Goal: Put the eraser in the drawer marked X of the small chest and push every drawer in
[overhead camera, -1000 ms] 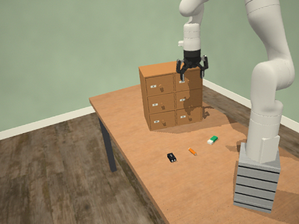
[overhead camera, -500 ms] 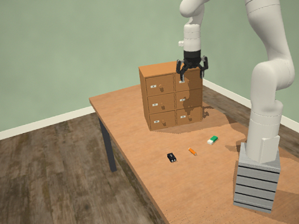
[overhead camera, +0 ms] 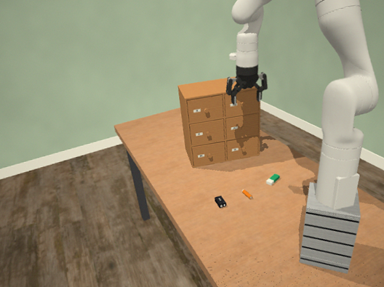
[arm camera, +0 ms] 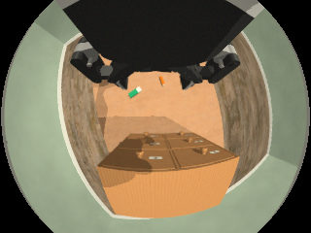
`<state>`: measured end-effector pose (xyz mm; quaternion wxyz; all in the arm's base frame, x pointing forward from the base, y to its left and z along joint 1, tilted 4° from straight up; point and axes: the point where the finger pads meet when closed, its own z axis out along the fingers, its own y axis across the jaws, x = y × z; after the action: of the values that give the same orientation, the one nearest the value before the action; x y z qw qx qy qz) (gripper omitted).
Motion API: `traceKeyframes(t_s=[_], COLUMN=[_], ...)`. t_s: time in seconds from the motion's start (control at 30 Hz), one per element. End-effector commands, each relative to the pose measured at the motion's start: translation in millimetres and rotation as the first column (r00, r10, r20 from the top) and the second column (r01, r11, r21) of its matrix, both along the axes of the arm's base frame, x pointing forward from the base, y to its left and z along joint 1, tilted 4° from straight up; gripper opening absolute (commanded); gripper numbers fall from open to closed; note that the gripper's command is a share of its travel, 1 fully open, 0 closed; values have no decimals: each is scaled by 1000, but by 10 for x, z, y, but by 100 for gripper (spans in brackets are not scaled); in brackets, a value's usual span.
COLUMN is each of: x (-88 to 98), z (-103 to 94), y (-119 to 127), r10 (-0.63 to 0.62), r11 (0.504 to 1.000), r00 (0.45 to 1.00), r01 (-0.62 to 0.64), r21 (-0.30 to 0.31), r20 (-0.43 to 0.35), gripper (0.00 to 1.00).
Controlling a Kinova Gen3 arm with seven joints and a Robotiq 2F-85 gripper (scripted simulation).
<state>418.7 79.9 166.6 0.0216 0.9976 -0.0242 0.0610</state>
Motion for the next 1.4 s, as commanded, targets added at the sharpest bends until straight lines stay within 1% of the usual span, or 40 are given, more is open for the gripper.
traceKeyframes(t_s=[0.0,0.3,0.77,0.83,1.37], x=[-3,18,73,73,147], z=[0,-23,-85,-85,-166], y=[5,3,-2,-2,-9], r10=[2,4,7,7,12], r11=[1000,1000,1000,1000,1000], r00=[1000,999,993,993,975], r01=[-2,-4,-7,-7,-10], r21=[-1,-2,-6,-6,-12], r20=[9,40,119,119,221], gripper=[100,100,100,100,100])
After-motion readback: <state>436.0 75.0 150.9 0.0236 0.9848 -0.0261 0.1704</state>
